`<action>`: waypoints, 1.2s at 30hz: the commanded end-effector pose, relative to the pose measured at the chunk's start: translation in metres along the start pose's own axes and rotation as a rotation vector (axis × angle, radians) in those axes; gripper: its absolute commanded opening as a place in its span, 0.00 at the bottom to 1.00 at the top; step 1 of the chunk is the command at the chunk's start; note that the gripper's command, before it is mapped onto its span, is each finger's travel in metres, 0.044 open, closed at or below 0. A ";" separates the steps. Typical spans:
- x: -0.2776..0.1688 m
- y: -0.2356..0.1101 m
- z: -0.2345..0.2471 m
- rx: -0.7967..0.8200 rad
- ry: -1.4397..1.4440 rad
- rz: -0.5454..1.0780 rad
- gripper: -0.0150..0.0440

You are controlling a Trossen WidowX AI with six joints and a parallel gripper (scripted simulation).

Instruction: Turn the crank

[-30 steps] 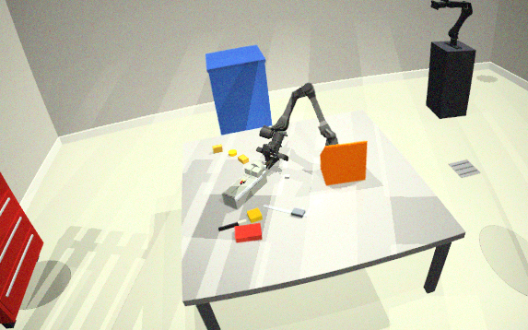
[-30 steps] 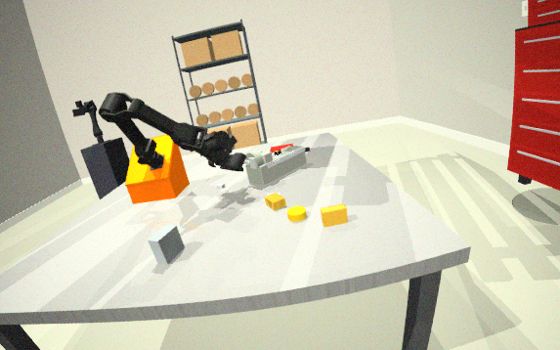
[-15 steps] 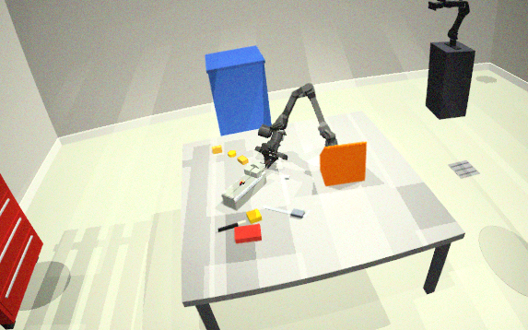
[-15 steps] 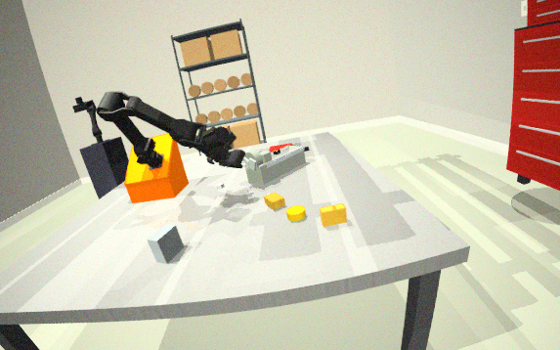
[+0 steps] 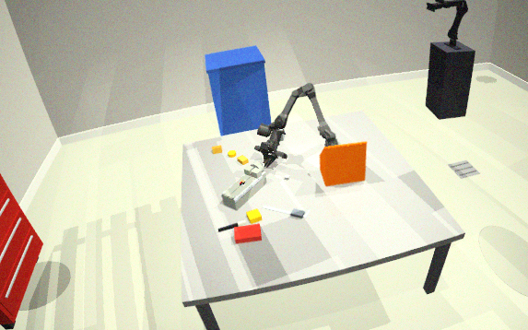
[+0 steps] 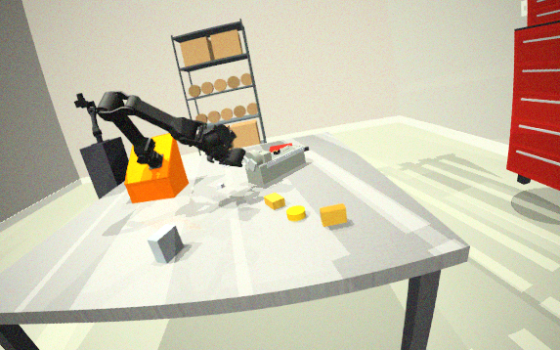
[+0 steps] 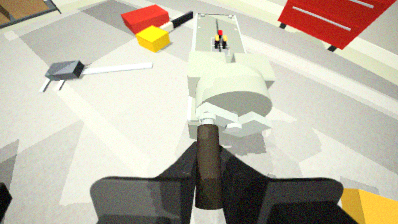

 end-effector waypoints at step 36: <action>0.009 -0.008 -0.008 -0.009 0.000 -0.016 0.25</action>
Point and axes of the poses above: the point midway between the two fingers, 35 mm back from their tips, its own y axis out along the fingers, its own z axis across the jaws, x = y × z, the point moved 3 cm from there along -y, back along the fingers, and after that the axes turned 11 degrees about y, right-handed, at the moved point
